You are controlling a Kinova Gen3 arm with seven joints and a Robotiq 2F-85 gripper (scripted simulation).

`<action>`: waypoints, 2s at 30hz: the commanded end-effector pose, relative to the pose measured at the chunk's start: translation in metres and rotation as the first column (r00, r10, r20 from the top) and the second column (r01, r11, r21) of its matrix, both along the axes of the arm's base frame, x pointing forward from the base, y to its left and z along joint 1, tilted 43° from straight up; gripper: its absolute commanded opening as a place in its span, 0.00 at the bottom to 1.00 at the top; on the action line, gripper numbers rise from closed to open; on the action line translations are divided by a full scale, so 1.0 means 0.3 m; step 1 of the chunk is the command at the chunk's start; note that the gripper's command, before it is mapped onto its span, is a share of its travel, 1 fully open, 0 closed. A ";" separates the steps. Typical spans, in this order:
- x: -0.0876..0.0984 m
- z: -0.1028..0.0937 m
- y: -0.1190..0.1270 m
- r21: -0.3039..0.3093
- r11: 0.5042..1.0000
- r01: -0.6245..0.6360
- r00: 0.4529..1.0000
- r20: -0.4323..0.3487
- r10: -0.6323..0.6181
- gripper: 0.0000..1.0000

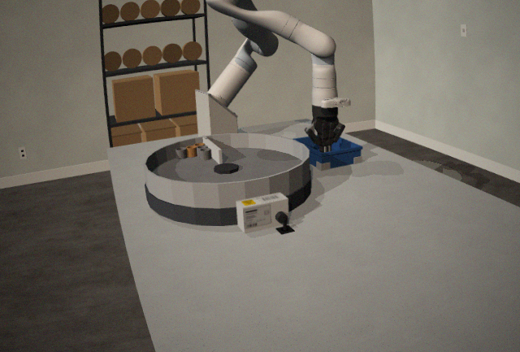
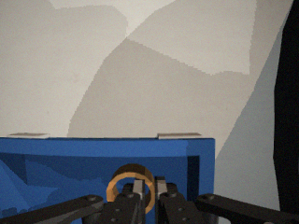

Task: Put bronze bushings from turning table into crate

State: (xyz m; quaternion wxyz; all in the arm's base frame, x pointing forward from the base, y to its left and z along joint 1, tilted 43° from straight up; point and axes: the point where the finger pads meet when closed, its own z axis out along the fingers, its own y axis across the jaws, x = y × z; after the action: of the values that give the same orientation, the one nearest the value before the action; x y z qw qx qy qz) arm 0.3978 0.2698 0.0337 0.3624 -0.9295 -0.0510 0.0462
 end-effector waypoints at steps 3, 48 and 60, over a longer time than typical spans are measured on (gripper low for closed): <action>0.002 0.001 0.000 0.000 1.000 0.001 1.000 0.001 -0.001 0.00; 0.000 -0.007 0.006 0.000 1.000 0.000 1.000 0.001 0.000 0.16; 0.000 -0.007 0.006 0.000 1.000 0.000 1.000 0.001 0.000 0.16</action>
State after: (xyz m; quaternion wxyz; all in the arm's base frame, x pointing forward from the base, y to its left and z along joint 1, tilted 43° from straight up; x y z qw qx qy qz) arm 0.3972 0.2722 0.0313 0.3625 -0.9294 -0.0516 0.0465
